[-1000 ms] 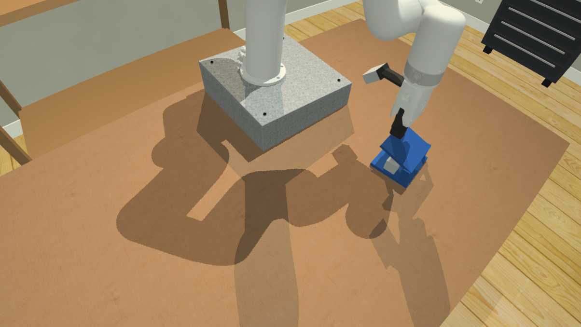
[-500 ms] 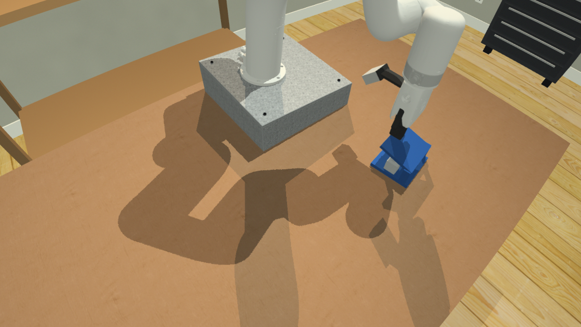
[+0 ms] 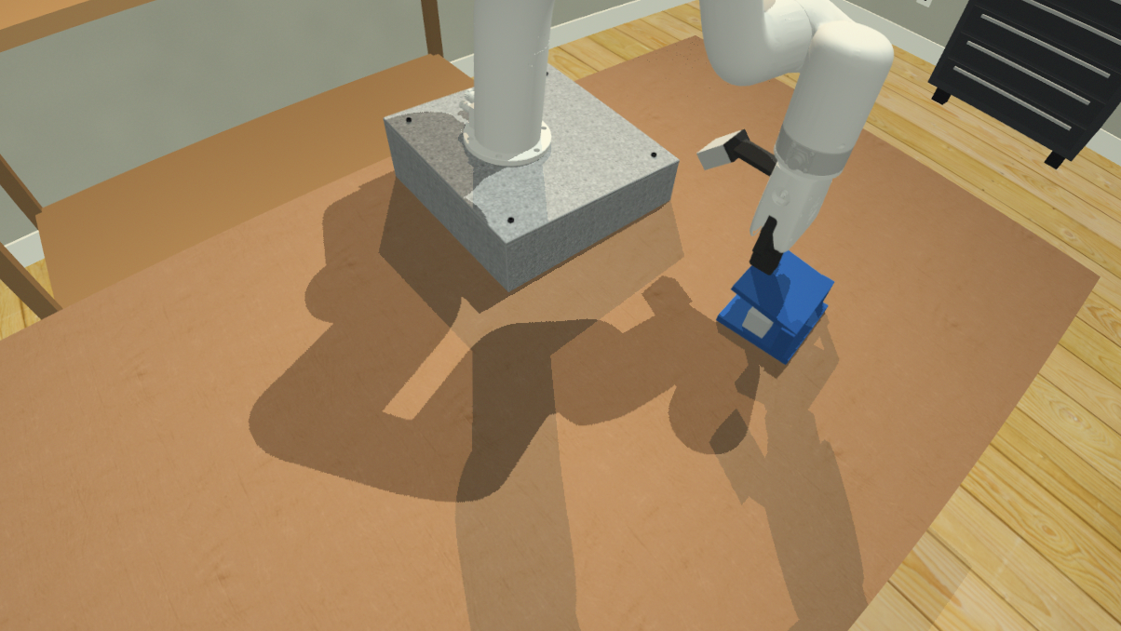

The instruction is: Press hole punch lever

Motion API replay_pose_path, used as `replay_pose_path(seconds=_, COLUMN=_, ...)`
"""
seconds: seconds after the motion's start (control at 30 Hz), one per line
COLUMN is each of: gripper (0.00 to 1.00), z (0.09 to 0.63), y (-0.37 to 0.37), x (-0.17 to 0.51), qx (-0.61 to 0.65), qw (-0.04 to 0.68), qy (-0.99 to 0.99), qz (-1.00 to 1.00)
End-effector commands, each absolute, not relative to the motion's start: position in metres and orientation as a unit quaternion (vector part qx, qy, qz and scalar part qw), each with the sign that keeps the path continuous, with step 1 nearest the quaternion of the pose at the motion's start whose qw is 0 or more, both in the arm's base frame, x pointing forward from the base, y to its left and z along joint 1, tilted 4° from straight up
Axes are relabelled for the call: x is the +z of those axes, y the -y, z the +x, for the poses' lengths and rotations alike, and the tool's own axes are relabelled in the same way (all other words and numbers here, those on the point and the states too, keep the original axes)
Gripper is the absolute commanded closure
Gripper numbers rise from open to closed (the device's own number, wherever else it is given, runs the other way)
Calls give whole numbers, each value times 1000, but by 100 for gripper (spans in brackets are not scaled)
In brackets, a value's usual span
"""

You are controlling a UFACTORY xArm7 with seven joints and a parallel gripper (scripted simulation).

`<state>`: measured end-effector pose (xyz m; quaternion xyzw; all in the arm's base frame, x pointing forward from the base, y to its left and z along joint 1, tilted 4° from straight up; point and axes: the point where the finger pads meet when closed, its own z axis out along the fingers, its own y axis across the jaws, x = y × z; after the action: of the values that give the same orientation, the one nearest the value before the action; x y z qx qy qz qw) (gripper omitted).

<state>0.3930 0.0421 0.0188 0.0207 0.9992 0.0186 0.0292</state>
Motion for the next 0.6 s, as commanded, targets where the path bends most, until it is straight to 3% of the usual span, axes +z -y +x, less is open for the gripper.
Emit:
replay_pose_path(seconds=0.0, gripper=100, z=394, y=-42, x=19, qx=19, qw=30, qy=-999, qz=21)
replay_pose_path(seconds=0.57, gripper=100, z=395, y=-42, x=12, qx=19, qw=31, qy=-999, qz=21)
